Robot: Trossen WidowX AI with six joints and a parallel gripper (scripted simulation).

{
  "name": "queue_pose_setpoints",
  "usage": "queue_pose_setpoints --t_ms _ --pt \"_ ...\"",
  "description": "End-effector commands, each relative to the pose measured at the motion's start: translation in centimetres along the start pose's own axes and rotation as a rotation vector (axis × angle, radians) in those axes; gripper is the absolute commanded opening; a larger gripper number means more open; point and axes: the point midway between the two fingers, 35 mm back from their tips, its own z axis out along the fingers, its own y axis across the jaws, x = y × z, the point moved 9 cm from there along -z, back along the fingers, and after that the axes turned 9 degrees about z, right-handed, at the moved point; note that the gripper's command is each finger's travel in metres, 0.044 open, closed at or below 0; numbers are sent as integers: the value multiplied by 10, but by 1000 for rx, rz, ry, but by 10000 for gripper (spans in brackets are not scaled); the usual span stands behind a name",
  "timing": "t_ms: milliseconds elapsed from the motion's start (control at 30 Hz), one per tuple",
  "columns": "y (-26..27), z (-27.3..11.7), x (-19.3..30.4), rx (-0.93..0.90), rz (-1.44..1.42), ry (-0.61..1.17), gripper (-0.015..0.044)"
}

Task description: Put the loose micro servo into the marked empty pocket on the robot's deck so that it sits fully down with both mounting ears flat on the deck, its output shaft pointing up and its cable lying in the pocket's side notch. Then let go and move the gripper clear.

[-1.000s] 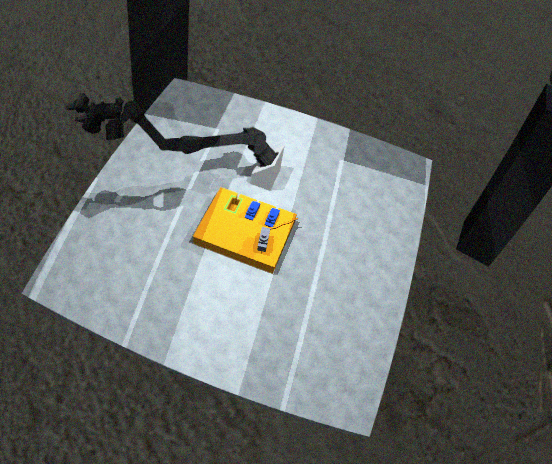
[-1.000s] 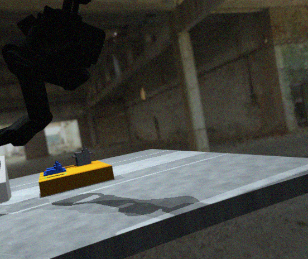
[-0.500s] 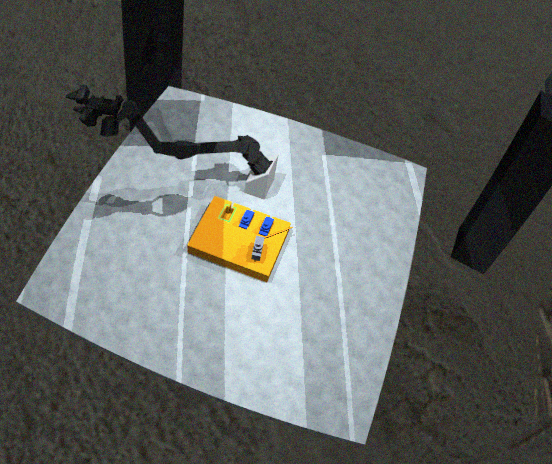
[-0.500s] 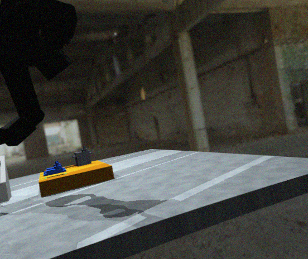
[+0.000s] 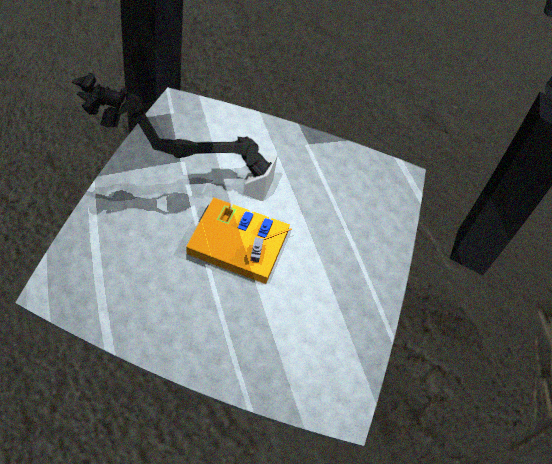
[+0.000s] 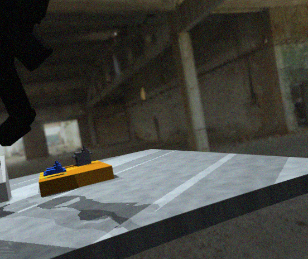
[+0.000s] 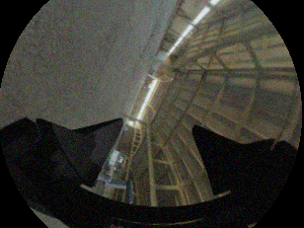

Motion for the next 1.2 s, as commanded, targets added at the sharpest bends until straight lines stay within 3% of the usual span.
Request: queue_pose_setpoints --t_ms 0,633,1167 --pt "-17 -3 29 72 -5 67 440" --pt "-98 -46 138 416 -89 355 440" --pt "-139 -84 173 585 -164 473 440"
